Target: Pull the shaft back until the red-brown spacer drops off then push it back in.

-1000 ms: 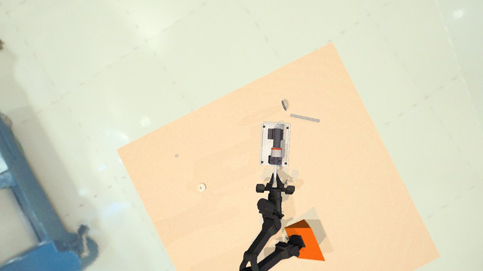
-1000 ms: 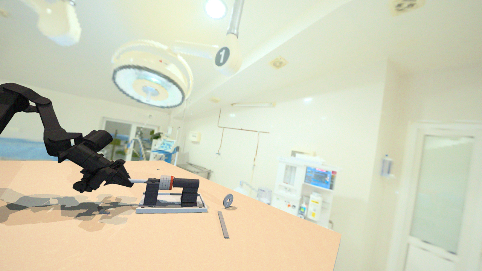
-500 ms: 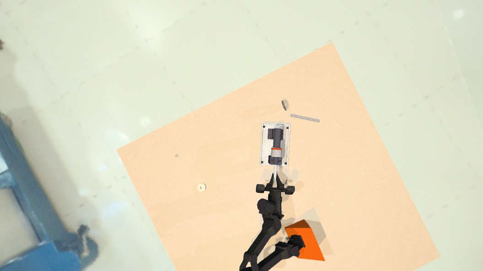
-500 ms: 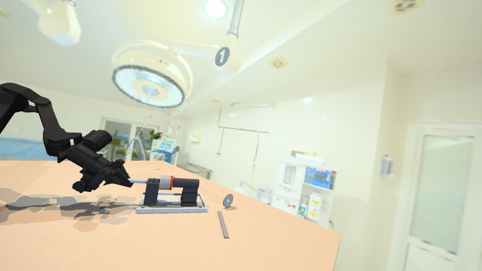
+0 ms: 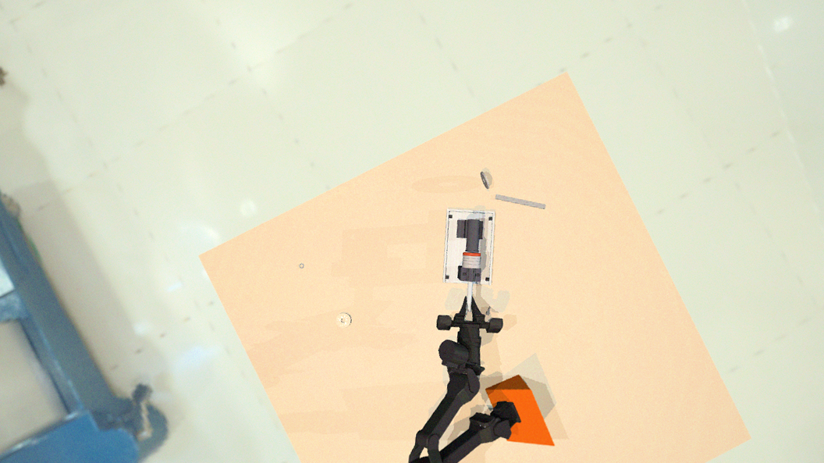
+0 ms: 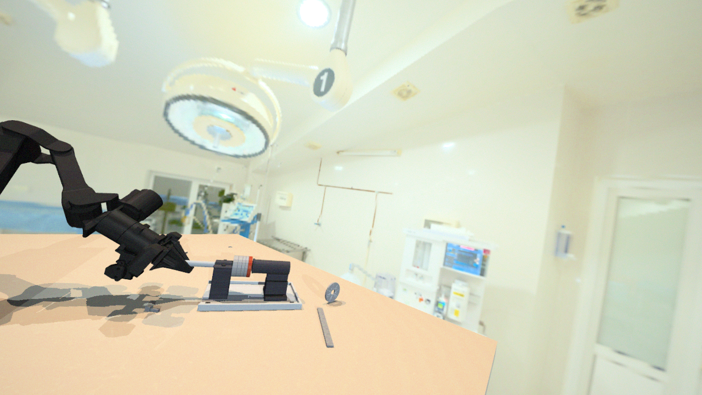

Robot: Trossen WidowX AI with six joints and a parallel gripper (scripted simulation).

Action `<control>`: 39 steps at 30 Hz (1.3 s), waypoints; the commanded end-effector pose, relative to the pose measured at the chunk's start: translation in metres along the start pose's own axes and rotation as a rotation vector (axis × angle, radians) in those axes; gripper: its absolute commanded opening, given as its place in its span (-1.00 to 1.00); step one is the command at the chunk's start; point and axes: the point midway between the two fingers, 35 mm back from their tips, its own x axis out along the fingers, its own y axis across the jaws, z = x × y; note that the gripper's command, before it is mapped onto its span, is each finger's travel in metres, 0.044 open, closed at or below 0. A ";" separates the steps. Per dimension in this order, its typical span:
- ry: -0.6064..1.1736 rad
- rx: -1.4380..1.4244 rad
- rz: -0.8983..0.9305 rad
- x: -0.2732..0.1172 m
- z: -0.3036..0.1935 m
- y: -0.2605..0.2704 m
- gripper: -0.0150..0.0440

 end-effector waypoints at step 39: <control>-0.001 0.003 -0.001 0.003 -0.001 0.000 -0.49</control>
